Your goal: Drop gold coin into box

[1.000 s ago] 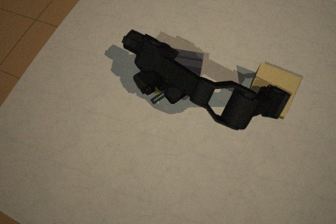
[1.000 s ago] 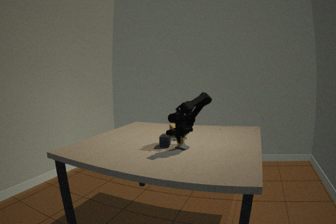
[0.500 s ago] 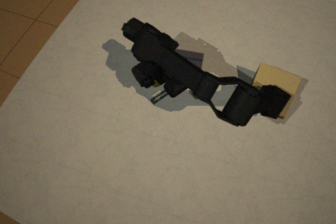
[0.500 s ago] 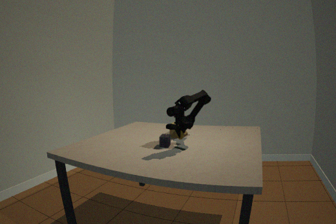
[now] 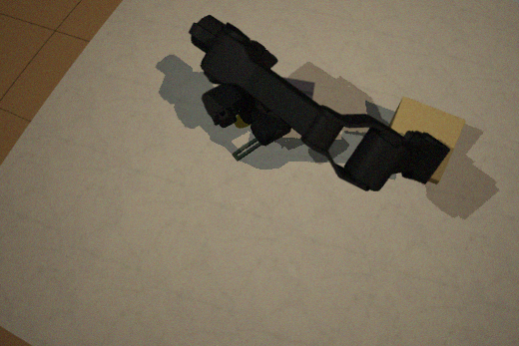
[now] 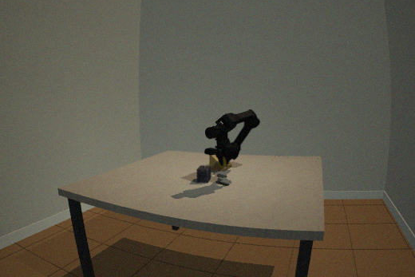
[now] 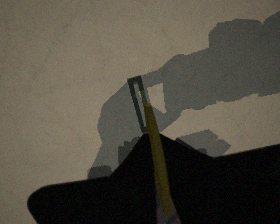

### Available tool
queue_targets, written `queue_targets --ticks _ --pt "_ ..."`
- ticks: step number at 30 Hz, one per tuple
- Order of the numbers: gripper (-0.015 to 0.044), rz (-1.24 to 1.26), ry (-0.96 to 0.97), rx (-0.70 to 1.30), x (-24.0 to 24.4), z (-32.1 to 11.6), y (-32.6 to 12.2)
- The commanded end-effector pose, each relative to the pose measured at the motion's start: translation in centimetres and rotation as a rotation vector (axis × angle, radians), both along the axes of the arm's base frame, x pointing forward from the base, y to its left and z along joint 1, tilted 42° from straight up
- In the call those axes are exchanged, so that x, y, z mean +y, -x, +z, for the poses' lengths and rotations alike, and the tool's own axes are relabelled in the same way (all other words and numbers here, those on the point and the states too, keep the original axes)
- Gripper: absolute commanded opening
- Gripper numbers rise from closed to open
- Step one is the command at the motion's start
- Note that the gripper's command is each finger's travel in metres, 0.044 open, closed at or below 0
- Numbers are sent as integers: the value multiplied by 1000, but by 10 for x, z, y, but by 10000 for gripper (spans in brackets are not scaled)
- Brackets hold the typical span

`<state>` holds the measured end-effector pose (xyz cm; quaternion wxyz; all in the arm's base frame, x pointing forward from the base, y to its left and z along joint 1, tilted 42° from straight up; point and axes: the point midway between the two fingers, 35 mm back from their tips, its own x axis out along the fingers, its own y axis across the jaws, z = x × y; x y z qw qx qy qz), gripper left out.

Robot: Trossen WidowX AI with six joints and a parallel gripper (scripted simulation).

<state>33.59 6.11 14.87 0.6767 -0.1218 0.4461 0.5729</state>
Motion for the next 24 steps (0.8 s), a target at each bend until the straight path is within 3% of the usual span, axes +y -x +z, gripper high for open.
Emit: queue_targets --ticks 1,19,24 --pt "0 -74 9 66 -1 0 -1" --pt "0 -533 42 475 -4 -2 -7" --pt "0 -570 45 509 -5 -2 -7"
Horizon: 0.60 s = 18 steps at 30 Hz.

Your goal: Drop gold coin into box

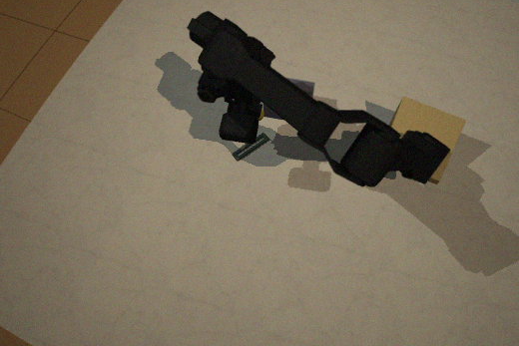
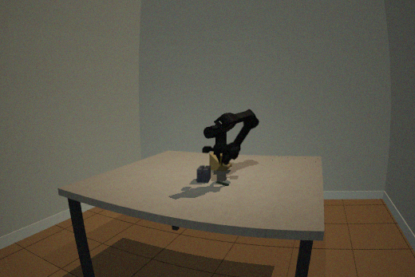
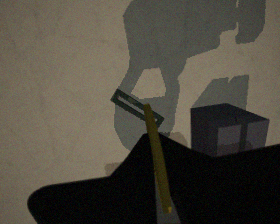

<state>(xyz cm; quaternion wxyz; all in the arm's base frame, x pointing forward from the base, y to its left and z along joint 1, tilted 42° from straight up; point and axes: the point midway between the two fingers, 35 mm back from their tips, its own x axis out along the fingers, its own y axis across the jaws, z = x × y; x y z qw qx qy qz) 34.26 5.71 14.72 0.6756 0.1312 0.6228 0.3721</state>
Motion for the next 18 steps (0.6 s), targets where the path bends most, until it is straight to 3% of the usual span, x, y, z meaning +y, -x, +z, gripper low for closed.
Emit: queue_targets --ticks 1,18 --pt "0 -17 4 17 -1 -1 0" --pt "0 -21 13 18 -34 -28 5"
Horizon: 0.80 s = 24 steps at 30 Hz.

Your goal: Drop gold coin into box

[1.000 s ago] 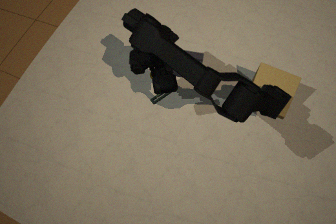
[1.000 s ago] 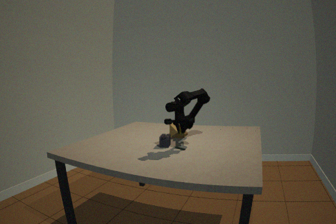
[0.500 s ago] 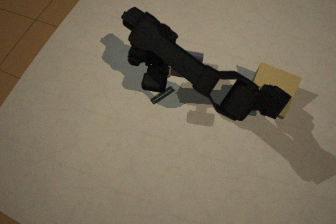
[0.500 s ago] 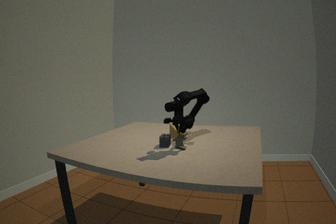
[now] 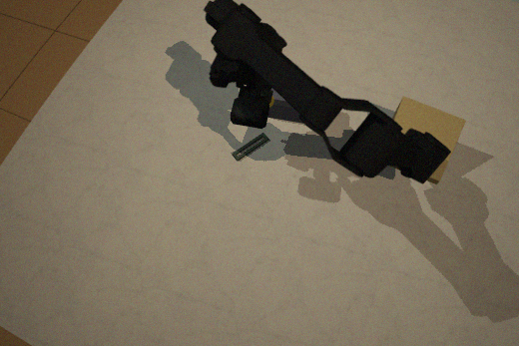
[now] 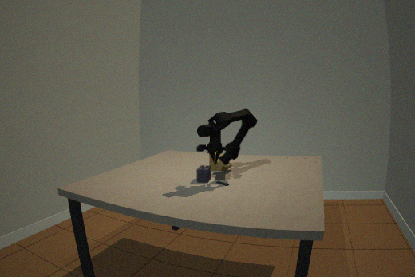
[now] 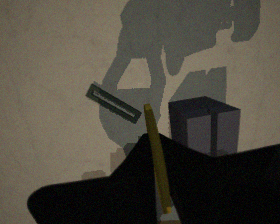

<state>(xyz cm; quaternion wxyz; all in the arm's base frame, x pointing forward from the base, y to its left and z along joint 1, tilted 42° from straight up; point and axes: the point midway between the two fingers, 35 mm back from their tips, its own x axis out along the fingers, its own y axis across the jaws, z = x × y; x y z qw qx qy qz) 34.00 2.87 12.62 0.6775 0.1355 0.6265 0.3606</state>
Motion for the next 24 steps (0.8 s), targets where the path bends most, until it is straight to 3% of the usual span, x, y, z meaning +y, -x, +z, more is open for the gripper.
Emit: queue_targets --ticks 1,24 --pt "0 1 2 9 -7 -9 3" --pt "0 2 2 11 -50 -46 20"
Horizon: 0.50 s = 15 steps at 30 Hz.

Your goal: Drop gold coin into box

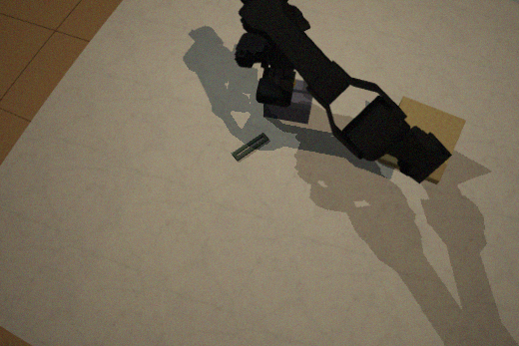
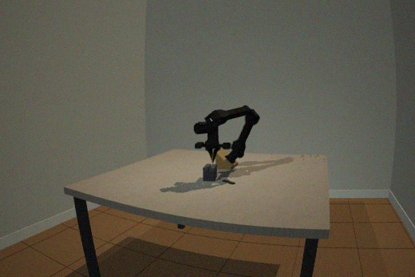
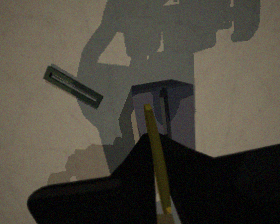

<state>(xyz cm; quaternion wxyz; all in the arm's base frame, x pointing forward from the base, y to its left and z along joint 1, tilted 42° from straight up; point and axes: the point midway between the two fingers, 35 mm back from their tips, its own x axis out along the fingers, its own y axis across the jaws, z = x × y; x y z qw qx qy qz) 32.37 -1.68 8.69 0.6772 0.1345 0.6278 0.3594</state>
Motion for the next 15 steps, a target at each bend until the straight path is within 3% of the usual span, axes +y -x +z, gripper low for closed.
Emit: queue_targets --ticks 1,15 --pt "0 2 -2 9 -6 -8 5" --pt "0 0 -3 3 -17 -15 10"
